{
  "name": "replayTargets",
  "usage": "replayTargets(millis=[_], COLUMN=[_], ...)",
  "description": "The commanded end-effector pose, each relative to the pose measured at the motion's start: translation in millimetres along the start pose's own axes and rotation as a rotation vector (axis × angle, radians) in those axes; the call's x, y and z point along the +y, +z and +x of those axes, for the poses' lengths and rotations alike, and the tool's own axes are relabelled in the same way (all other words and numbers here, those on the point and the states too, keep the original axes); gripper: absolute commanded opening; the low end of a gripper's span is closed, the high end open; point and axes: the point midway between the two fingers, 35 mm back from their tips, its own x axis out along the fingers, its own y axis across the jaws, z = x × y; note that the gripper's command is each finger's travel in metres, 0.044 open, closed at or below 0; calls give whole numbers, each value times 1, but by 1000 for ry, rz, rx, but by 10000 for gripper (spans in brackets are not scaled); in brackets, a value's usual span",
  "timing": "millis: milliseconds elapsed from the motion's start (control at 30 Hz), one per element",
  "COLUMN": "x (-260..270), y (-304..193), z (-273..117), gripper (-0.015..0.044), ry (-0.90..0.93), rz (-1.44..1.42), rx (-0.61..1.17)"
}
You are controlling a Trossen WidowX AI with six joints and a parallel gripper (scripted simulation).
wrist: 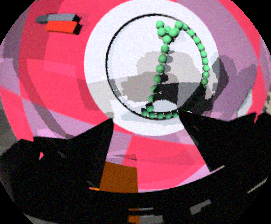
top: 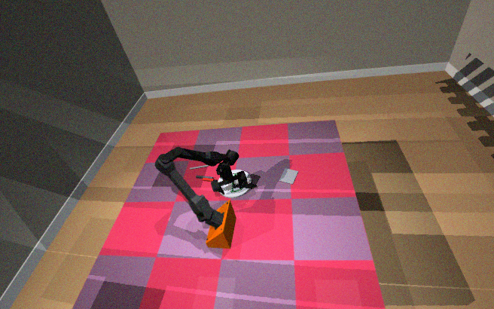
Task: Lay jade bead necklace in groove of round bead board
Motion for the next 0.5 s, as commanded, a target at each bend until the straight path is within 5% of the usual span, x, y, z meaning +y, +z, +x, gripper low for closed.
replayTargets(millis=[0,333,467], x=[-2,-33,-42], y=[5,74,100], z=[-2,-22,-30], gripper=[387,125,120], ry=[2,2,2], rz=[34,588,818], rx=[-4,-6,-7])
